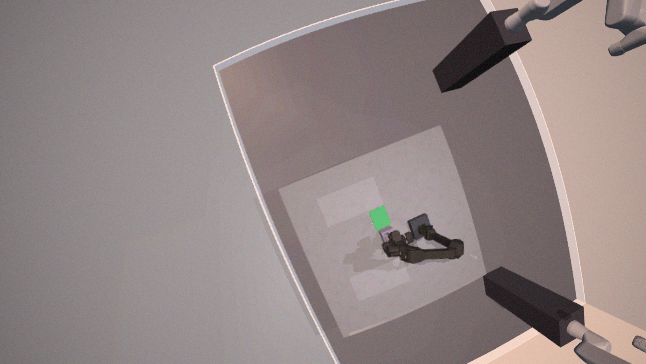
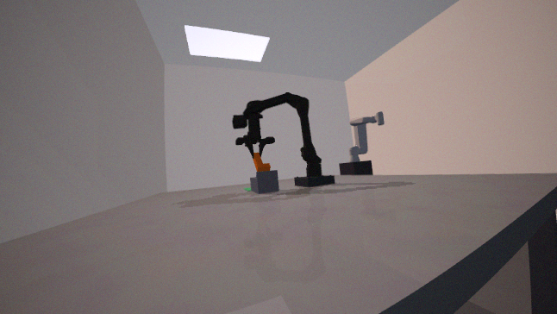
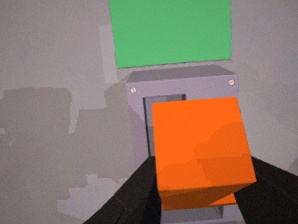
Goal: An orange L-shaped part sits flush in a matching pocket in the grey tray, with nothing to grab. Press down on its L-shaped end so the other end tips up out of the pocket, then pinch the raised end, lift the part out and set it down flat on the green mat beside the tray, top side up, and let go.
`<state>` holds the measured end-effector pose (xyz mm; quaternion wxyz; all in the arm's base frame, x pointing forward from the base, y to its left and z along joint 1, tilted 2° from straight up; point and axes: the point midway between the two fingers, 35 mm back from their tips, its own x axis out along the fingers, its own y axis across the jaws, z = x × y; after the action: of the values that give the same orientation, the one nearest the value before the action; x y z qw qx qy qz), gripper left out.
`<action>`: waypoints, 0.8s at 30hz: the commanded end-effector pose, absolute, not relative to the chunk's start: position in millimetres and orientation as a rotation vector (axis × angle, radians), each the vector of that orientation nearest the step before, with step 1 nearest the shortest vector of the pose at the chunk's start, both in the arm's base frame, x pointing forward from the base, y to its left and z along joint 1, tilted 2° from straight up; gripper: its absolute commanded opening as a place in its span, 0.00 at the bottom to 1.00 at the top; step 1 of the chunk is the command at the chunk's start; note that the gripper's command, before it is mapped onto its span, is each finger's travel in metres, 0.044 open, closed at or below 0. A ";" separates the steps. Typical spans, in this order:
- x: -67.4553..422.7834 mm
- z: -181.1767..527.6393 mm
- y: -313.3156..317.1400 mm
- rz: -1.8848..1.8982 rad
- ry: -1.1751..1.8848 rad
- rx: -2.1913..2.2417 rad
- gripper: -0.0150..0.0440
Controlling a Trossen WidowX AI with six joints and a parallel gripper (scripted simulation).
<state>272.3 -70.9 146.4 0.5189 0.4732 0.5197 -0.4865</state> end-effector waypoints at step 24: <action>274.6 148.0 -186.0 -1.171 1.241 1.123 0.25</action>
<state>273.2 -170.0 148.9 0.5223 0.4716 0.5163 -0.4880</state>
